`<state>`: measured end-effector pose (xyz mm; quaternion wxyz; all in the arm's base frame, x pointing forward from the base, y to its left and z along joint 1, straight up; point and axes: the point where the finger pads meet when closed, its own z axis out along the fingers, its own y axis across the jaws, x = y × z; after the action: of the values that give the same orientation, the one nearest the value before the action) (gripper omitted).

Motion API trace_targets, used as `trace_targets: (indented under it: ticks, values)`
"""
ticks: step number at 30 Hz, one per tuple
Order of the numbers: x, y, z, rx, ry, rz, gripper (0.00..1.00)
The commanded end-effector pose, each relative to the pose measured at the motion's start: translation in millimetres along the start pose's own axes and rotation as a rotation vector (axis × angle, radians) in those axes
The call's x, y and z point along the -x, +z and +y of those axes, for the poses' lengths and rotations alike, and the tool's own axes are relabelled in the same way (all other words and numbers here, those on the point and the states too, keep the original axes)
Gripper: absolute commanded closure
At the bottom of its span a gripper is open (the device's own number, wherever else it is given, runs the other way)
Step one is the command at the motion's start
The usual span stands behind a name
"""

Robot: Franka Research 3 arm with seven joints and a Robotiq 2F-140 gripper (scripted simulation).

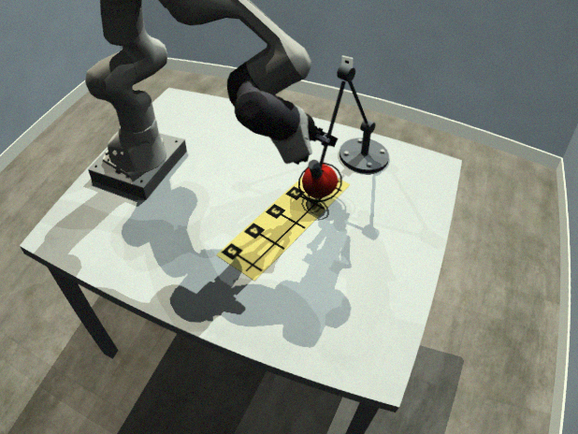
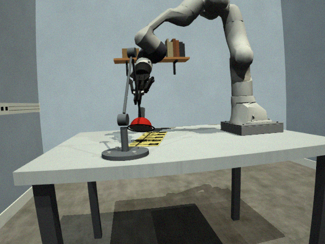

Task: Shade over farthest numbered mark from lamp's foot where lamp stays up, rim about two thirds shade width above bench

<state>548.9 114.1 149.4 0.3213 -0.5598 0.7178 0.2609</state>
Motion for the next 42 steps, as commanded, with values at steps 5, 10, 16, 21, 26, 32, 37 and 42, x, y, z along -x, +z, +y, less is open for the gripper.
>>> trace_targets:
  ticks: [5,10,16,21,26,32,37,42]
  values:
    - [-5.7,-11.4,-7.9,-0.016,-0.005,0.003,0.90]
    - [-6.6,-12.9,-8.7,-0.016,-0.005,0.003,0.90]
    - [-6.0,-11.8,-8.7,-0.016,-0.005,0.003,0.90]
    - [-5.4,-10.7,-8.6,-0.016,-0.005,0.003,0.90]
    - [-4.8,-9.7,-8.5,-0.016,-0.005,0.003,0.90]
    - [-4.8,-9.6,-8.5,-0.016,-0.005,0.003,0.90]
    - [-4.7,-9.6,-8.5,-0.016,-0.005,0.003,0.90]
    - [-4.7,-9.6,-8.5,-0.016,-0.005,0.003,0.90]
